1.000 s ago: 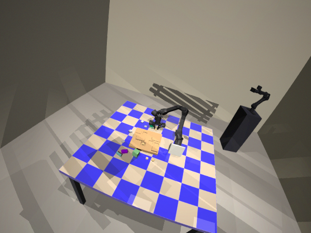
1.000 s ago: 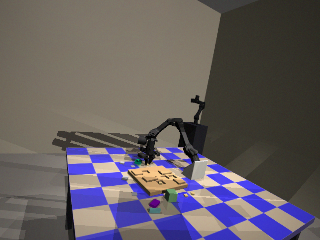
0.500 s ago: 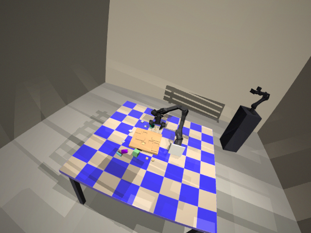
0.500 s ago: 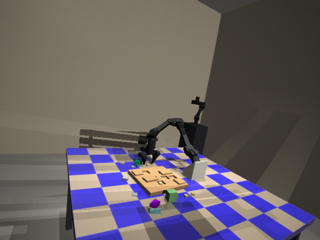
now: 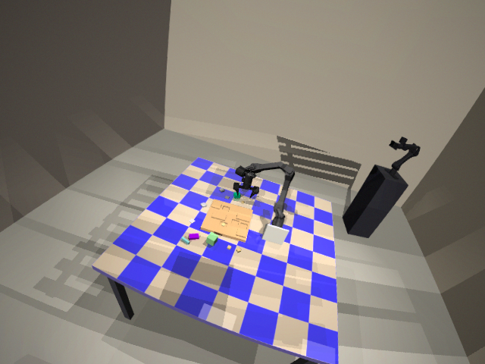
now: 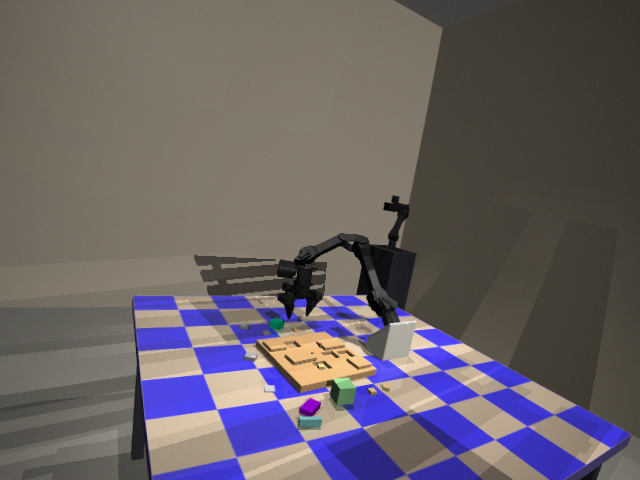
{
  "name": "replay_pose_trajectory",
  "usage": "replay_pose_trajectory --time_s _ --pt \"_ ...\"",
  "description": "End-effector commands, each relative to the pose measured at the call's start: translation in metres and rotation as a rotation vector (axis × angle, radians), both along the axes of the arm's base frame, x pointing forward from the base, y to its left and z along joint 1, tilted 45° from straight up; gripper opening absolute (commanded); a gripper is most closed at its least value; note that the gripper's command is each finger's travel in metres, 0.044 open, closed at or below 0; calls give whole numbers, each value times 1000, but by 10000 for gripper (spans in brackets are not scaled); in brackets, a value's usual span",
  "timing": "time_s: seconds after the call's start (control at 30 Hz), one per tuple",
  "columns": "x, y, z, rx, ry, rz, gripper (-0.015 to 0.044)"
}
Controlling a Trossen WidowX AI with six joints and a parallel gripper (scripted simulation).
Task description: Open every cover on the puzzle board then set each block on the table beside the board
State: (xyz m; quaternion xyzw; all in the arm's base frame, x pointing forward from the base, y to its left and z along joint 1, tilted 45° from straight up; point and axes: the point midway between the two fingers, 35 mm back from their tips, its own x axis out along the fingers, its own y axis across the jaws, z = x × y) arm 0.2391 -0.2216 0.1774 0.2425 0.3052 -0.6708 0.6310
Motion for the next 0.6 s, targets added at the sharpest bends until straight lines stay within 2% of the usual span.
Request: replay_pose_trajectory --time_s 0.0,0.2,0.57 --pt "-1 11 16 -10 -15 -1 440" --pt "-1 14 19 -11 -14 0 440" --pt "29 39 -12 49 70 117 151"
